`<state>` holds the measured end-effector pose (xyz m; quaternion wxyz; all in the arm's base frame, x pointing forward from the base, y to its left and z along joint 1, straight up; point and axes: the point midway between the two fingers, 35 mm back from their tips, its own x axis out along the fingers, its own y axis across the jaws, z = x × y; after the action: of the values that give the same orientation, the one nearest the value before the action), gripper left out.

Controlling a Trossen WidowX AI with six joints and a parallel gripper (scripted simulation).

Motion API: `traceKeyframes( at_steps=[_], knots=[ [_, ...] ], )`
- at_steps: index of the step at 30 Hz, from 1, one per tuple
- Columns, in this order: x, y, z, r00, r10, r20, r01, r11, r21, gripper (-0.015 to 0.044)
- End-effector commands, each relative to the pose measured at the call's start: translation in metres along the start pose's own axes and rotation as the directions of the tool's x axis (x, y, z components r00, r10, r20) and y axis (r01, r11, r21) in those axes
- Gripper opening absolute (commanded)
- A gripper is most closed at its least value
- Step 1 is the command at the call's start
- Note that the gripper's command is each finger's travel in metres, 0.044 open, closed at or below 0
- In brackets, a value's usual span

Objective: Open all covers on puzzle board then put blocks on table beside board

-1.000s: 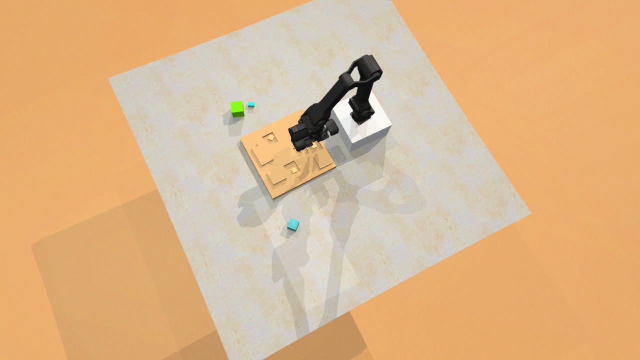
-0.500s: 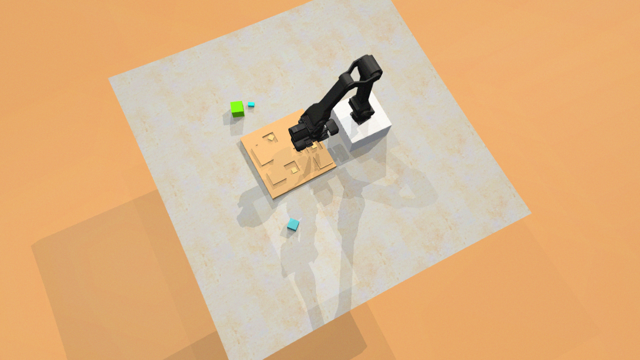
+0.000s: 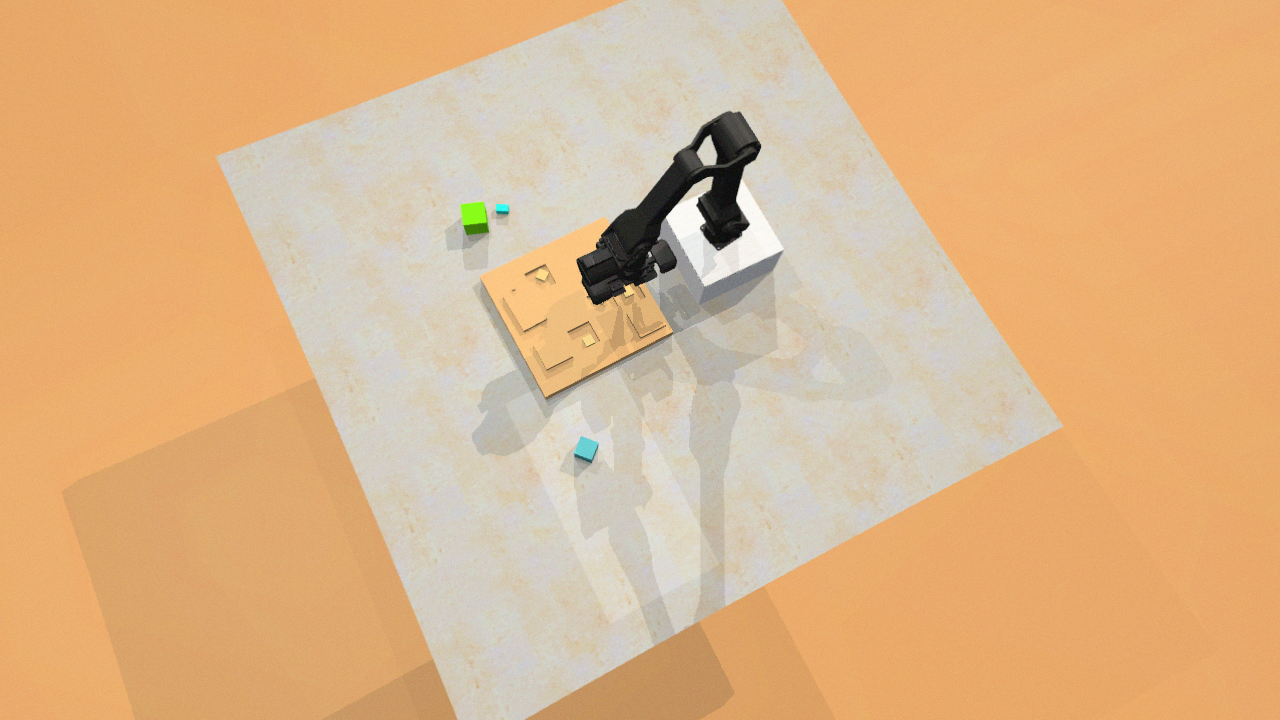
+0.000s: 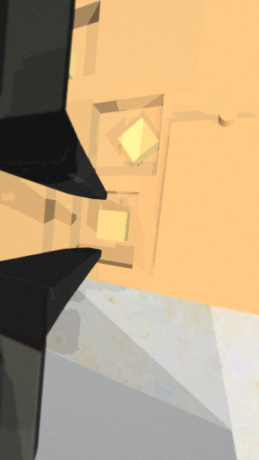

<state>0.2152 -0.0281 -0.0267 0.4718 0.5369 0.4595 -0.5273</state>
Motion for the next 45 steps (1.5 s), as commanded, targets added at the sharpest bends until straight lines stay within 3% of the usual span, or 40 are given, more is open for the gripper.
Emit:
traceKeyframes(
  at_steps=[1,33,45],
  knots=[
    [0.005,-0.001,0.000,1.000,-0.003,-0.001,0.003,1.000,-0.003,0.0144],
    [0.025,-0.001,0.000,1.000,-0.003,-0.001,0.003,1.000,-0.003,0.0144],
    [0.023,-0.001,0.000,1.000,-0.002,0.000,0.002,1.000,-0.001,0.0080]
  ],
)
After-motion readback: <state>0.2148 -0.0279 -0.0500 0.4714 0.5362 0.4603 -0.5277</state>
